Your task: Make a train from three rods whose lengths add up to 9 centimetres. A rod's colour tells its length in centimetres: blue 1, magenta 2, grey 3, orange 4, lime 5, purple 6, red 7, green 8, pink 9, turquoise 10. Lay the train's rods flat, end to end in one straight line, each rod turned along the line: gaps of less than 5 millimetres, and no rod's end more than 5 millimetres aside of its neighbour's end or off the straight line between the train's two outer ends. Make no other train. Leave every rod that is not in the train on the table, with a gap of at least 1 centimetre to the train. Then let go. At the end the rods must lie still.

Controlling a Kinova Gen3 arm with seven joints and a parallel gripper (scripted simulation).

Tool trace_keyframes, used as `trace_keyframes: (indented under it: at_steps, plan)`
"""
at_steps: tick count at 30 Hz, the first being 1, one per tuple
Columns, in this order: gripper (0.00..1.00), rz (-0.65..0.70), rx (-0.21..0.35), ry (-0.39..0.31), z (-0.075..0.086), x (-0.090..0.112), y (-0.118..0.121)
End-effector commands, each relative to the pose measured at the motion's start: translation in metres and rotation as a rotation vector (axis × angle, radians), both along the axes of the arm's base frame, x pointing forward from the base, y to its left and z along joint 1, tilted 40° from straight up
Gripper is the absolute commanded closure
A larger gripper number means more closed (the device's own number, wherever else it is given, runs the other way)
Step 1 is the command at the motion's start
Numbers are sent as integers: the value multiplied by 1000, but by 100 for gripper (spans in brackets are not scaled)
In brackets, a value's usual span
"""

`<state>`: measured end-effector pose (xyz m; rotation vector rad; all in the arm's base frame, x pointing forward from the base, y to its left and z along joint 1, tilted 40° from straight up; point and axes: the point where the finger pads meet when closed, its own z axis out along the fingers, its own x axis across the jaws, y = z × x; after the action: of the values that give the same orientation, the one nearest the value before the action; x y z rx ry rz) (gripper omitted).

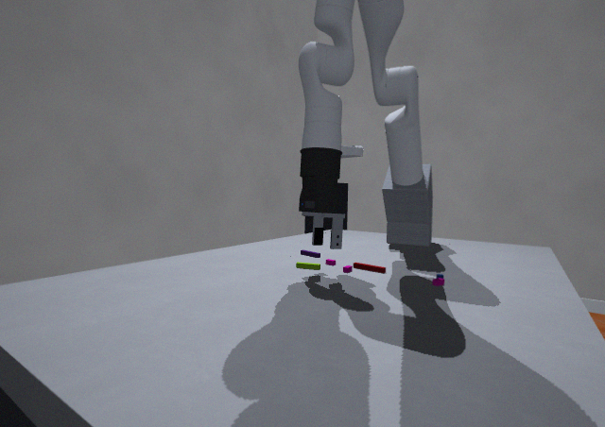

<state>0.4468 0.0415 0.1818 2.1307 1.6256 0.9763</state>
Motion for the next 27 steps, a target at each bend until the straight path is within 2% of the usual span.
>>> trace_keyframes:
  at_steps: [1, 7, 13, 27]
  plan:
    - [0, 23, -27, 6, -1, 2, -15]
    - [0, 133, -120, -3, -5, -1, -32]
    - [0, 217, -190, -6, -9, -5, -45]
    - [0, 299, -256, -6, -13, -9, -58]
